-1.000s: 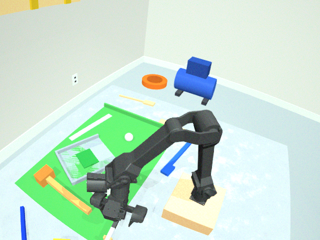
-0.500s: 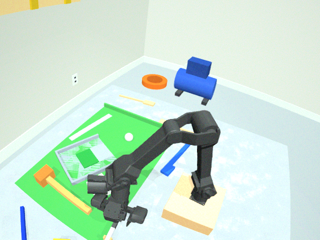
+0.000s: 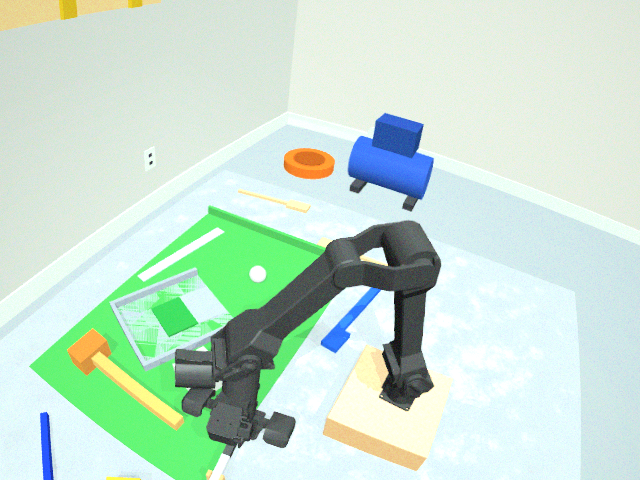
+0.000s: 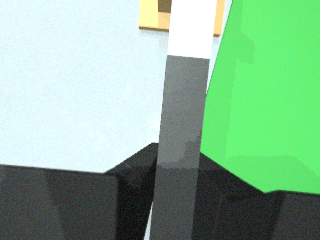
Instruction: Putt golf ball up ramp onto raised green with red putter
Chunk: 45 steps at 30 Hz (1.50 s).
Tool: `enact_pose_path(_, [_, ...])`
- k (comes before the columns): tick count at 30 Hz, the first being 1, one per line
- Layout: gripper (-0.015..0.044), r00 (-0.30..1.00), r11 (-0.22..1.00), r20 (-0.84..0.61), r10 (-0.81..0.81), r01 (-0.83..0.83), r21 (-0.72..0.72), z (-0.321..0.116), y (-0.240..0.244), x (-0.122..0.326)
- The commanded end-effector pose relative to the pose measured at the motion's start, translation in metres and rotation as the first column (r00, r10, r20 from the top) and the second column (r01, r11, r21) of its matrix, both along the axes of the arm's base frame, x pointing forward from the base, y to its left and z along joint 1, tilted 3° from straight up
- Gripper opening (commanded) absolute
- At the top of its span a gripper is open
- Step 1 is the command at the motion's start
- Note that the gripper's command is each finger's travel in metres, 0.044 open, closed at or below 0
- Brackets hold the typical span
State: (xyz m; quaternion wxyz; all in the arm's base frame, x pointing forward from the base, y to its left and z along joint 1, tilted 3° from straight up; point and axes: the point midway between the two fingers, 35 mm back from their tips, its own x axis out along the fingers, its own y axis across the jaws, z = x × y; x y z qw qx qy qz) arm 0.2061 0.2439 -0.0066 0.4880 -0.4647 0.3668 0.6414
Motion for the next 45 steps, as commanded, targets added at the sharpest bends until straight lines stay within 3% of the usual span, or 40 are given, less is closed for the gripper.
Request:
enact_pose_path(1, [0.0000,1.000,1.000,0.003,0.000,0.000,0.000,0.001,0.000,0.001])
enact_pose_path(16, [0.0000,1.000,1.000,0.001,0.000,0.000,0.000,0.095,-0.002,0.003])
enact_pose_path(23, [0.0000,1.000,1.000,0.009,-0.022,0.022,-0.011,0.092,-0.006,0.007])
enact_pose_path(34, [0.0000,0.947,0.944,0.007,-0.321,0.321,-0.074,0.092,-0.061,0.045])
enact_pose_path(45, [0.0000,0.798,0.792,0.001,-0.602,0.598,-0.123,0.094,-0.119,0.073])
